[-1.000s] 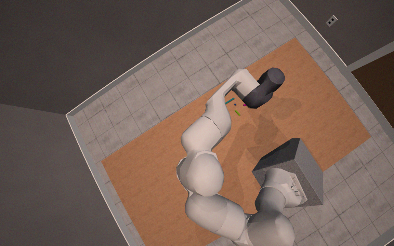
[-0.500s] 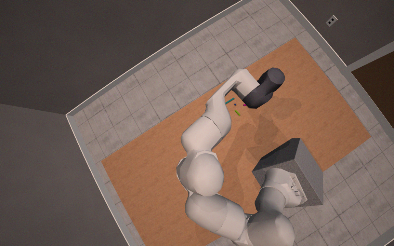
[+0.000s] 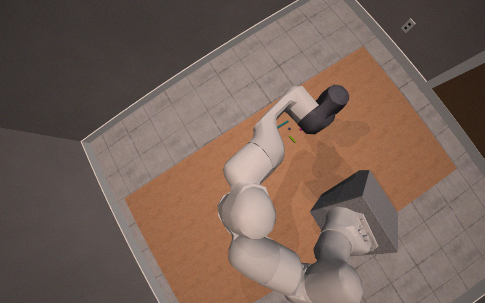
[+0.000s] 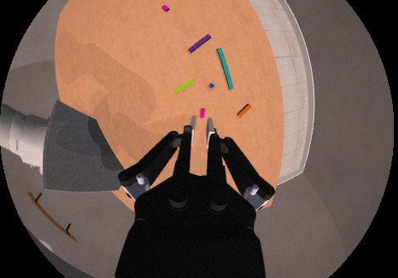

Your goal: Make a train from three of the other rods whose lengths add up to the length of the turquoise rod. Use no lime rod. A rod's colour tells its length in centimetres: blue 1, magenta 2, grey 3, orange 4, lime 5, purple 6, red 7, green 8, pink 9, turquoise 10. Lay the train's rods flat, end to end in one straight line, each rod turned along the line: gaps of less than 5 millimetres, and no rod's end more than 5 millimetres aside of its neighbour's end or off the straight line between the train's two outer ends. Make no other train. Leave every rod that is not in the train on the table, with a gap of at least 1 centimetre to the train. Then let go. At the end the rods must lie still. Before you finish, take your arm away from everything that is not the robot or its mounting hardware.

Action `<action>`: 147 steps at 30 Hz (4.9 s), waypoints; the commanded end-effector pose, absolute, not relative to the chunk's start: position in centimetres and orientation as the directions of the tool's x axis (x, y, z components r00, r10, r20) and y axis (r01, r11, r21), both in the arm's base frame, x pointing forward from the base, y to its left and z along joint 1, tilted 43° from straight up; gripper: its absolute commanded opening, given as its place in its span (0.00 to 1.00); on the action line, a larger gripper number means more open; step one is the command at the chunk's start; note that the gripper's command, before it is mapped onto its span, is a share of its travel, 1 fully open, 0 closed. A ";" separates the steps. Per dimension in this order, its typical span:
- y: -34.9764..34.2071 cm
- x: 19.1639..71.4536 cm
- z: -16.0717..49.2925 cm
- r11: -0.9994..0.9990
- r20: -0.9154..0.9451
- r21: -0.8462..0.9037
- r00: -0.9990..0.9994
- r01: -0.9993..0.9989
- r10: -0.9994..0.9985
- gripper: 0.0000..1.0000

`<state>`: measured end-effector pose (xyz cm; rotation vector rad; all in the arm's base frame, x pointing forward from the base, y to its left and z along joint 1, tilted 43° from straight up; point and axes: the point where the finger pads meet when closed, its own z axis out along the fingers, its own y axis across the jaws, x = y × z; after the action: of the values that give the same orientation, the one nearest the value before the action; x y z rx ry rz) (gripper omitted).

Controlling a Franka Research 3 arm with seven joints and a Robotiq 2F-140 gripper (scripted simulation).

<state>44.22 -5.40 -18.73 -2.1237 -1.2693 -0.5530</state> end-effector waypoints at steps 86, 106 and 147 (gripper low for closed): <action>-2.4 44.5 -22.0 -0.369 0.616 -0.279 0.460 0.887 0.640 0.15; -1.5 44.6 -23.1 -0.369 0.616 -0.279 0.460 0.887 0.640 0.15; -1.4 44.6 -23.1 -0.369 0.616 -0.279 0.460 0.887 0.640 0.03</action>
<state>44.57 -1.54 -23.01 -2.1308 -1.2576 -0.5488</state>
